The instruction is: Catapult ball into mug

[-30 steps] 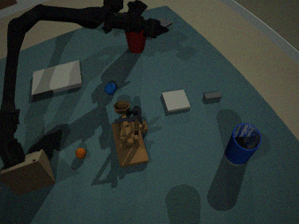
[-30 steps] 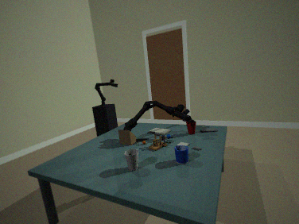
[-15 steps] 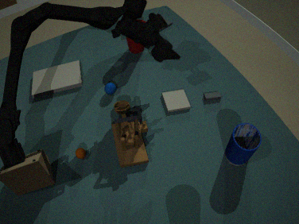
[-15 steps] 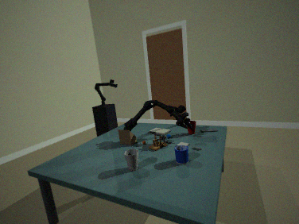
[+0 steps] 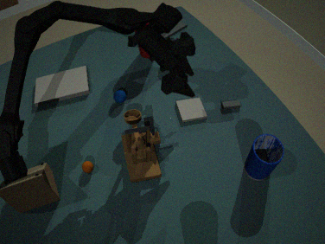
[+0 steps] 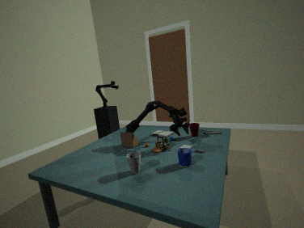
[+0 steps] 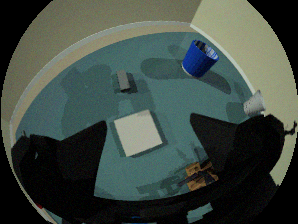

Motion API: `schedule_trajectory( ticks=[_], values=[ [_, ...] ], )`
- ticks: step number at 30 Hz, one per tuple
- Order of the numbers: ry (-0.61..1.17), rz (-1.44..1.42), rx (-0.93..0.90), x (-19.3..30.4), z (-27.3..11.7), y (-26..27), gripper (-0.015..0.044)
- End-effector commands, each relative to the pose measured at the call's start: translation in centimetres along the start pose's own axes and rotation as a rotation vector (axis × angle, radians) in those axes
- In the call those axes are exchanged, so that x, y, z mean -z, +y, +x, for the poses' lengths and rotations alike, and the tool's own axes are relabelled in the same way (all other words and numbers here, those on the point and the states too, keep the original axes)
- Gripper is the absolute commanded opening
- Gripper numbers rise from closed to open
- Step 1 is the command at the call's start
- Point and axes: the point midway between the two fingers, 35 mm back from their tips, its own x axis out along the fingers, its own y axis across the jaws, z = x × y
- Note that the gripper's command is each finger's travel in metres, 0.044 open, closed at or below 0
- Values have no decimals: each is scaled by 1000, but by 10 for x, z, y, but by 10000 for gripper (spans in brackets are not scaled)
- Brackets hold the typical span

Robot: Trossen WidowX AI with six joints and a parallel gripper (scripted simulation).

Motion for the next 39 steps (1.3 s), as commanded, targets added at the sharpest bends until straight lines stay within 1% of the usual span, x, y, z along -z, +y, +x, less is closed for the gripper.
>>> schedule_trajectory(
  ticks=[1, 10, 20, 29, 39],
  values=[
    [69, 105, 48, 3, 2, -30, 440],
    [209, 334, 141, 15, -2, -84, 440],
    [358, 609, 229, 33, -16, -134, 440],
    [488, 873, 296, 50, -34, -168, 440],
    [631, 1179, 356, 68, -58, -195, 440]
  ],
)
